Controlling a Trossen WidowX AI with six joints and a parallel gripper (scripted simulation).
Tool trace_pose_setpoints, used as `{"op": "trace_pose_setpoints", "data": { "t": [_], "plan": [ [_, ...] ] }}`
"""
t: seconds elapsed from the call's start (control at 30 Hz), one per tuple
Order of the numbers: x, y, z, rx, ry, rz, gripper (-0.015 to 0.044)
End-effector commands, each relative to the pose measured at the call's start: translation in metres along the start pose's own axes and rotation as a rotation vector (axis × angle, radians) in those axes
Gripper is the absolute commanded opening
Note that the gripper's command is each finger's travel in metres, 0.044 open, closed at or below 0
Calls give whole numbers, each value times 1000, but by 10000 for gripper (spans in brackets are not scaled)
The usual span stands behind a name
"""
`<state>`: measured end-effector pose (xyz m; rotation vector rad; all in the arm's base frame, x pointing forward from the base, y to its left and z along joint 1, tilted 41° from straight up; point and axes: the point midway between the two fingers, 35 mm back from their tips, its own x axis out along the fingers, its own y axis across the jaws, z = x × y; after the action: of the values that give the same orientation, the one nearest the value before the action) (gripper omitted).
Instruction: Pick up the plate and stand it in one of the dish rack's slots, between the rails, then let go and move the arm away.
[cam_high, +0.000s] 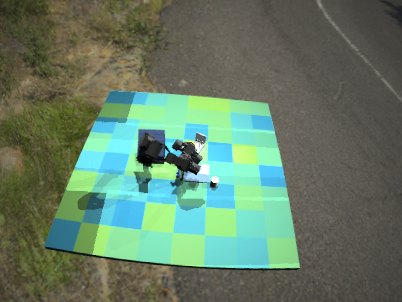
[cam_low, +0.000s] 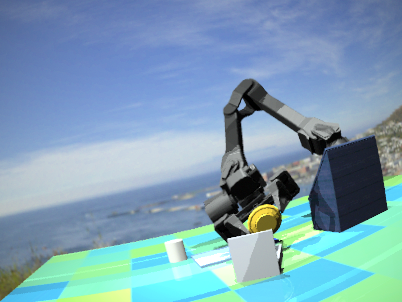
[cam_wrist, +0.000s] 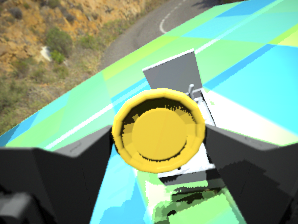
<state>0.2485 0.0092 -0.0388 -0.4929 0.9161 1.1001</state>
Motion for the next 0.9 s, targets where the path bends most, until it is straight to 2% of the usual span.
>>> {"op": "trace_pose_setpoints", "data": {
  "t": [0.0, 0.43, 0.87],
  "plan": [
    [-2, -1, -2, -84, -59, -31, 0],
    [-17, -9, -8, -397, -204, -199, 0],
    [-12, -10, -7, -412, -207, -208, 0]
  ]
}}
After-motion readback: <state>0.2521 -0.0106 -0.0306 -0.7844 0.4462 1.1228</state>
